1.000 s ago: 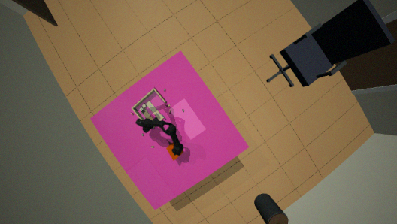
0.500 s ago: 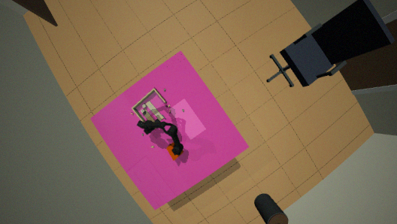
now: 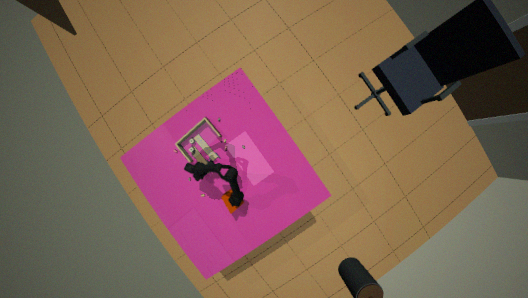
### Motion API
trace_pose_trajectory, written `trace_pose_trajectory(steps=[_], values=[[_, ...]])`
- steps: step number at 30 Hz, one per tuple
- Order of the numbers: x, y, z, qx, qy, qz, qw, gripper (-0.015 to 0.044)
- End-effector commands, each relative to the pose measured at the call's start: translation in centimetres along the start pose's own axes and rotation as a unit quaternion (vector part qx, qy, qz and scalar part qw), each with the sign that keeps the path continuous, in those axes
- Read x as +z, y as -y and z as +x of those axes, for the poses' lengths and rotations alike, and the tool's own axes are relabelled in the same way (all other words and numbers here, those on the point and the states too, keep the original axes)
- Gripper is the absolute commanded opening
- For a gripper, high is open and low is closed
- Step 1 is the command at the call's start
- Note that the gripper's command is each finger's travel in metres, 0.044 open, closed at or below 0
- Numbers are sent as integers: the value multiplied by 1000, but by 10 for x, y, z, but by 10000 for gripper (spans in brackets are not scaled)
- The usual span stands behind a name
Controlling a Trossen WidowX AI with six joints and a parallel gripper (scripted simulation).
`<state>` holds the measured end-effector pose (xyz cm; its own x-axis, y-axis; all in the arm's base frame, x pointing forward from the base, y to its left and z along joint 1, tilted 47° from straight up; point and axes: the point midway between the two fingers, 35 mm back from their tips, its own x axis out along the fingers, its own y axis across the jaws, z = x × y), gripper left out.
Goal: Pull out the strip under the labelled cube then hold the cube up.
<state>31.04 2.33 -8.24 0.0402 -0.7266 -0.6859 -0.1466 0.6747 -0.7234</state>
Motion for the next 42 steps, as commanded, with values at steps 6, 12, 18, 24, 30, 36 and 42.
trace_pose_trajectory(steps=[6,12,18,24,30,36,42], values=[[-22,0,6,0,-13,-4,1000,0],[-31,0,6,0,-14,-4,1000,0],[-39,0,6,0,-14,-4,1000,0],[-48,0,6,0,-14,-4,1000,0],[-56,0,5,0,-14,-4,1000,0],[-65,1,5,0,-14,-5,1000,0],[-75,1,5,0,-14,-5,1000,0]])
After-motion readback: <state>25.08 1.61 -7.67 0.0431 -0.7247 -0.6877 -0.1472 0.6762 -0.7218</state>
